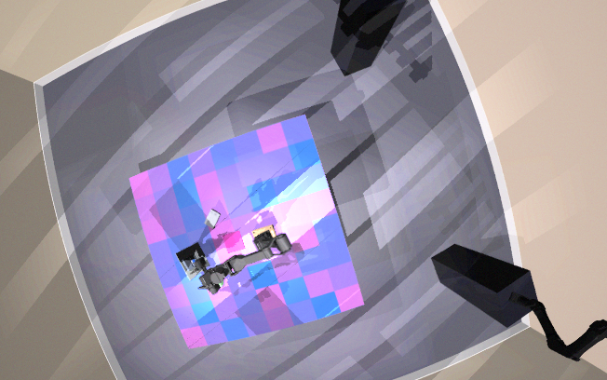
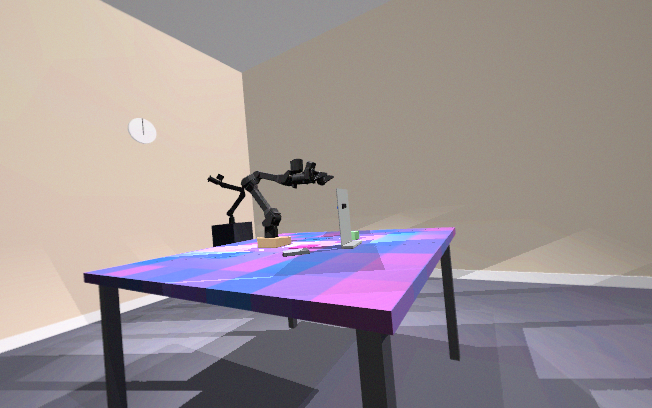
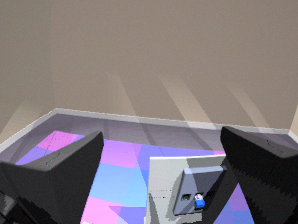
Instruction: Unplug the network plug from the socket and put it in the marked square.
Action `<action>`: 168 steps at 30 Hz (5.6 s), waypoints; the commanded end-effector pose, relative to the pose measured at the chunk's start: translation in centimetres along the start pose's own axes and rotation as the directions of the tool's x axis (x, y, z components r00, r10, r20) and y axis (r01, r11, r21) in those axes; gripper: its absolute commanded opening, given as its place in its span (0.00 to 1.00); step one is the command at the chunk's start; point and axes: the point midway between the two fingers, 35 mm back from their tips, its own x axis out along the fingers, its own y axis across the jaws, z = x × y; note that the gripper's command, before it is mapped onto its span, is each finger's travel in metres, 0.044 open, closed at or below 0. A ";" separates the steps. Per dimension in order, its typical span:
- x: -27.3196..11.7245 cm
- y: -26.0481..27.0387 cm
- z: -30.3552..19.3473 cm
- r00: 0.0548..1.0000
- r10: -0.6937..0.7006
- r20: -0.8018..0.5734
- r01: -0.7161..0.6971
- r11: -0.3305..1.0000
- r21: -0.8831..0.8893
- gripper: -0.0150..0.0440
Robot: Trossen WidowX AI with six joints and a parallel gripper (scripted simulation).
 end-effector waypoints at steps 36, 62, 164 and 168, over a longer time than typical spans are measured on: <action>-3.0 -5.8 -14.5 0.985 -0.165 -0.051 0.014 0.371 -0.929 0.52; -2.9 -6.6 -16.5 0.979 -0.202 -0.039 -0.017 0.111 -0.994 0.52; 6.2 -5.8 -16.7 0.979 -0.206 0.006 0.024 0.086 -0.996 0.25; 6.0 -5.8 -16.7 0.979 -0.206 0.006 0.024 0.086 -0.996 0.25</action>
